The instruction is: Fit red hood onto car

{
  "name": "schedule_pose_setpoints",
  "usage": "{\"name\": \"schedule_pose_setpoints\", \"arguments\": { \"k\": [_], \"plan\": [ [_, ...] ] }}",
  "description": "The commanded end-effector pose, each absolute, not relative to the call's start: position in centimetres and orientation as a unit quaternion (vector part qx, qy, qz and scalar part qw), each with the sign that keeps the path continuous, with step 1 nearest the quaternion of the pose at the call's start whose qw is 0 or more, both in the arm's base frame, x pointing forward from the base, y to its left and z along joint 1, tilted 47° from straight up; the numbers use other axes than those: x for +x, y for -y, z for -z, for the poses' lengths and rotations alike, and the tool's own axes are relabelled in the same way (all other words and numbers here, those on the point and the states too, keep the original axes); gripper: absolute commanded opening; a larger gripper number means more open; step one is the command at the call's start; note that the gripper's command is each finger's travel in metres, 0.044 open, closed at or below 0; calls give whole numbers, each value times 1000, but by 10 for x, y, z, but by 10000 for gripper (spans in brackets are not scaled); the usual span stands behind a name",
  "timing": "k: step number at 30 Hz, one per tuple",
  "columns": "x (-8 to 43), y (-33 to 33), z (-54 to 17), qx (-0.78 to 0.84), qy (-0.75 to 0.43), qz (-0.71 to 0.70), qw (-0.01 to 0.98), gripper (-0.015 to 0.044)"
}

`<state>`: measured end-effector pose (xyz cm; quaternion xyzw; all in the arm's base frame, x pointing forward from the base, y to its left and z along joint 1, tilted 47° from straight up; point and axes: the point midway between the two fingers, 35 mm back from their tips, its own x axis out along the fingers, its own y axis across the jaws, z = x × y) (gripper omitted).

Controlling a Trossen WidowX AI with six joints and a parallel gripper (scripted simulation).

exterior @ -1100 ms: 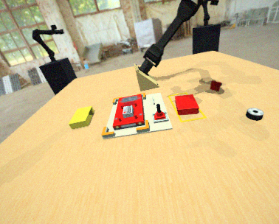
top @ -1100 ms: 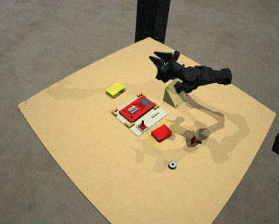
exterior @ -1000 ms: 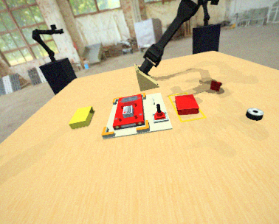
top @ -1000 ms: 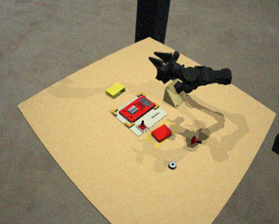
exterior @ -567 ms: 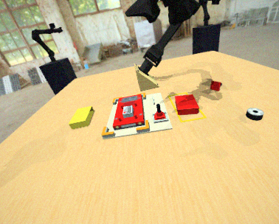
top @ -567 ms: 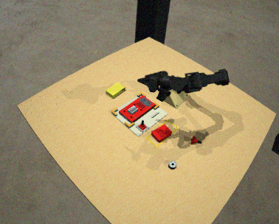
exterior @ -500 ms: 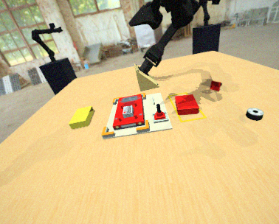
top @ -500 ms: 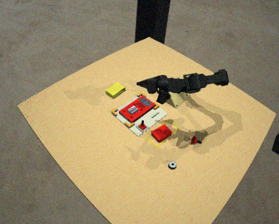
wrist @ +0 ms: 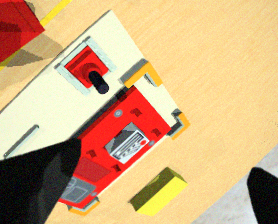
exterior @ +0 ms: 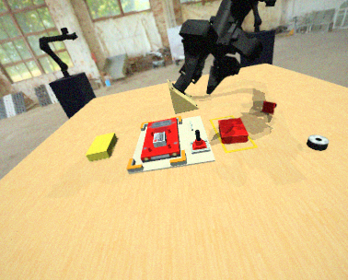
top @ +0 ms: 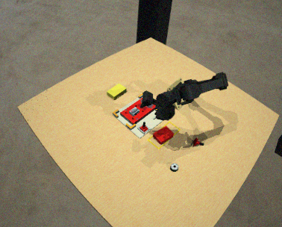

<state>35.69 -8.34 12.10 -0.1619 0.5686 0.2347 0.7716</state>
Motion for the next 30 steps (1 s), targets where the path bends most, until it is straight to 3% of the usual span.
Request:
{"name": "schedule_pose_setpoints", "arguments": {
  "k": [1, 13, 30],
  "plan": [
    [351, 51, -113, -21, -590, -238, 771, 440],
    [330, -30, -116, 361, -662, -195, 627, 440],
    [328, -32, -113, 366, -663, -193, 624, 440]
  ]
}}
